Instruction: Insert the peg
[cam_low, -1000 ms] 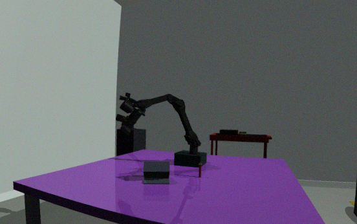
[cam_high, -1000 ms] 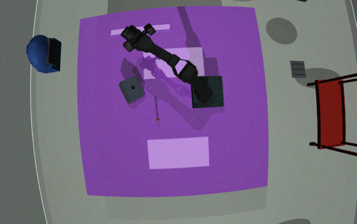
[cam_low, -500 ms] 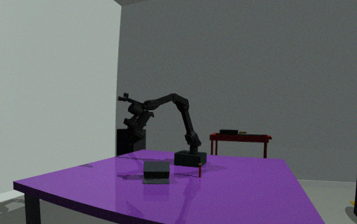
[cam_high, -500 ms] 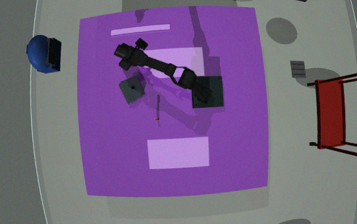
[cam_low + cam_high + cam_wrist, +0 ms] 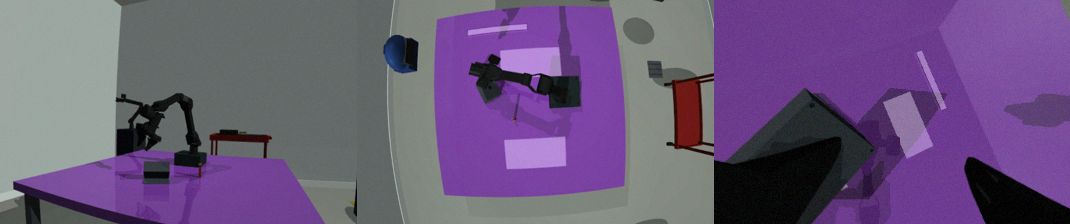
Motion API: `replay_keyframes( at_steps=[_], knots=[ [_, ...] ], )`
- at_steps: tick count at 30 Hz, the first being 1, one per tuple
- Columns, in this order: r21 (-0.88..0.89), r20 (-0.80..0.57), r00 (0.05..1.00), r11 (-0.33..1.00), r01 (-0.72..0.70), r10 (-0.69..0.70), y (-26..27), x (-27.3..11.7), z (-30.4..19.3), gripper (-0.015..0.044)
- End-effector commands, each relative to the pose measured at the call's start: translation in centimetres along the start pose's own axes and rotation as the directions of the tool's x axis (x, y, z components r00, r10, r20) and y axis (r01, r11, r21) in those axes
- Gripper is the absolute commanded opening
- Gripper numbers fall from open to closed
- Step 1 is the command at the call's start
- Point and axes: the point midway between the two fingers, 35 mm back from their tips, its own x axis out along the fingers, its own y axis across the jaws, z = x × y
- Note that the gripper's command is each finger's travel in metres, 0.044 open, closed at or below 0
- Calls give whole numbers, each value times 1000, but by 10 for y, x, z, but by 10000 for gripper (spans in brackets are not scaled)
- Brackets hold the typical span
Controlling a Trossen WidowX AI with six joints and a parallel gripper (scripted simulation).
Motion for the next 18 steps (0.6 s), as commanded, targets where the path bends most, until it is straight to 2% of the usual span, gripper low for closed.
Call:
replay_keyframes(
  at_steps=[1,18],
  knots=[
    [-52,-26,999,998,-35,34,21,-3,-13,440],
    [-279,-129,982,946,-166,135,98,-24,-74,440]
  ],
)
